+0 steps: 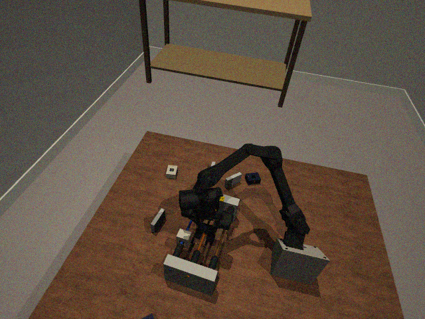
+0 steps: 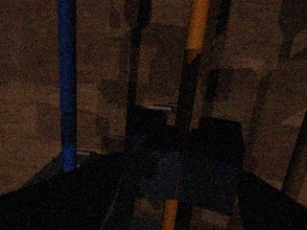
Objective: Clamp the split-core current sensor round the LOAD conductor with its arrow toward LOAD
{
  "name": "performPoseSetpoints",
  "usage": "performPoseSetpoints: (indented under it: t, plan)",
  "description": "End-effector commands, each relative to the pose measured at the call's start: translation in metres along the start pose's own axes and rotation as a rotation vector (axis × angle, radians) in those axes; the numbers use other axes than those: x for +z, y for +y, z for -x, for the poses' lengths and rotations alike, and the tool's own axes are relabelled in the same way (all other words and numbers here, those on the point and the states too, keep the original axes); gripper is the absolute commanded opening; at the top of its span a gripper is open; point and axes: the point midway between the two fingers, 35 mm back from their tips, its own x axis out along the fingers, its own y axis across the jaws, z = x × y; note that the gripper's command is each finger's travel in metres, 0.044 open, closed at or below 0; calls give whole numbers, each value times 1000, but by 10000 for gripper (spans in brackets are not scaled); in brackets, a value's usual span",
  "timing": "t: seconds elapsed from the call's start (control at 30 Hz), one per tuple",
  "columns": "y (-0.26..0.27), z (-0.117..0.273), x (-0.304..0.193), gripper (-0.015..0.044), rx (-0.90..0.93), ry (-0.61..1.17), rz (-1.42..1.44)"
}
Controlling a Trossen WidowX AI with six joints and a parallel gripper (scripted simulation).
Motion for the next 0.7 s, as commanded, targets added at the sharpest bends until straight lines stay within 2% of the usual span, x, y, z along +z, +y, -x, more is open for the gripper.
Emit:
performPoseSetpoints:
  t: [0.0,0.3,0.57,0.67]
  plan:
    - [0,1,0,210,0,0,-1]
    - [0,1,0,440,0,0,-1]
    - [0,-2,0,440,0,0,-1]
    - [1,-33,-2,440,-8,-3,3]
